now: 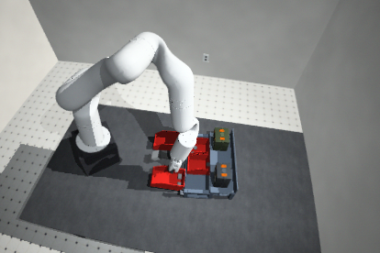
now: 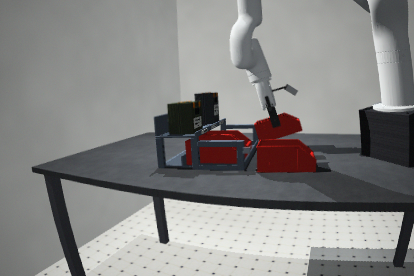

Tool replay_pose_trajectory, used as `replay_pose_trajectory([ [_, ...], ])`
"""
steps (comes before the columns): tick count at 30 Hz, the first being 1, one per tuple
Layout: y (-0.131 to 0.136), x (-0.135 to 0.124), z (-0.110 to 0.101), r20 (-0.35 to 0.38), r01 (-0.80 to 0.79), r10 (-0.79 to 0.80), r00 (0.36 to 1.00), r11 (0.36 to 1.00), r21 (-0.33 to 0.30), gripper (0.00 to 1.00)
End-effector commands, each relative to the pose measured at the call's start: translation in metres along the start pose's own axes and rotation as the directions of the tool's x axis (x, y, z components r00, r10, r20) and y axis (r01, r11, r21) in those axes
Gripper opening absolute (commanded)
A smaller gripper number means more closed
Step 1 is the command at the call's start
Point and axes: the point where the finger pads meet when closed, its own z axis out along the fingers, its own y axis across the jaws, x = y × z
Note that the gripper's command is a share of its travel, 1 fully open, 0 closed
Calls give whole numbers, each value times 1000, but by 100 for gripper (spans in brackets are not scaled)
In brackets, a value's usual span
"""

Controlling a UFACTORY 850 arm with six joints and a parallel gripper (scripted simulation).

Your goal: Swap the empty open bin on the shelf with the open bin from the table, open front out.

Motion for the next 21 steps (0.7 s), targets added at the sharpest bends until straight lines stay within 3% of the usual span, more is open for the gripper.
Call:
replay_pose_trajectory([
  [1,0,-1,-1,1,0,0,1000,1000,0,0],
  [21,0,-7,-3,2,0,0,1000,1000,0,0],
])
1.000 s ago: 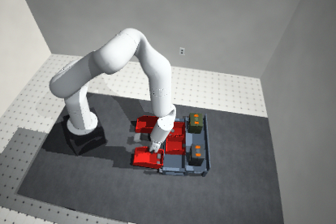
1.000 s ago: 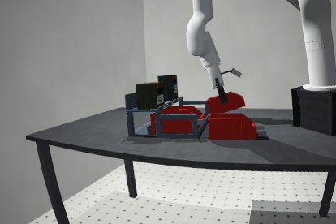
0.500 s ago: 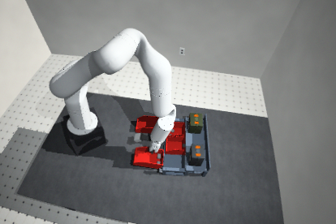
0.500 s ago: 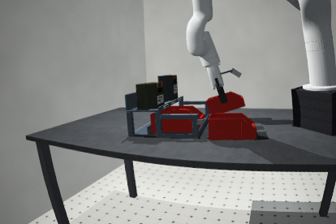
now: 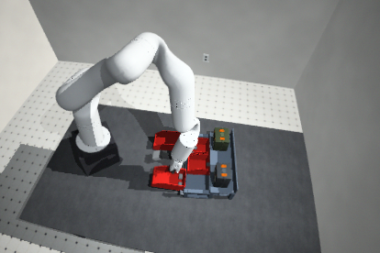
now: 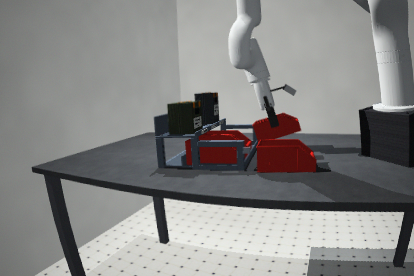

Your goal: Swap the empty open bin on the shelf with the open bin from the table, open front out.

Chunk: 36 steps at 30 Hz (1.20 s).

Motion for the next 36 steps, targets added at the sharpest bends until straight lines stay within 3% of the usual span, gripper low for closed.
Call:
replay_pose_trajectory([
  [1,0,-3,-1,2,0,0,1000,1000,0,0],
  [36,0,-33,-10,2,0,0,1000,1000,0,0],
])
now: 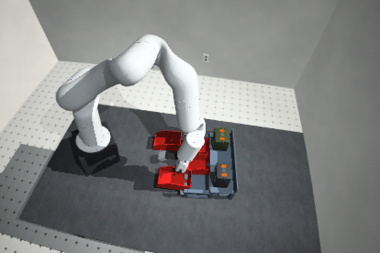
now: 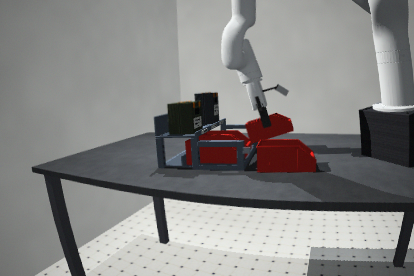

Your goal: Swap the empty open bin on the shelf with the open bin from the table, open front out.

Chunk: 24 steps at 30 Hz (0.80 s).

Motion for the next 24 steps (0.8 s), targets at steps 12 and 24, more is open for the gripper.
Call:
replay_pose_trajectory([
  [12,0,-16,-5,2,0,0,1000,1000,0,0],
  [24,0,-30,-9,2,0,0,1000,1000,0,0],
])
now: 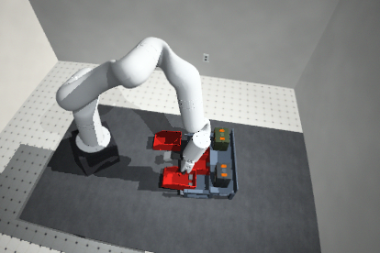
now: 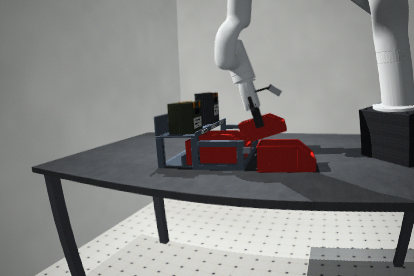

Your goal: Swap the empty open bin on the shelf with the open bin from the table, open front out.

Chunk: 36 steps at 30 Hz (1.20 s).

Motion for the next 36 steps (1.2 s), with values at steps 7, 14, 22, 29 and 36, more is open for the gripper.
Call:
replay_pose_trajectory([
  [7,0,-10,-3,2,0,0,1000,1000,0,0],
  [14,0,-16,-5,2,0,0,1000,1000,0,0],
  [22,0,-21,-6,2,0,0,1000,1000,0,0],
  [29,0,-26,-8,2,0,0,1000,1000,0,0],
  [36,0,-29,-9,2,0,0,1000,1000,0,0],
])
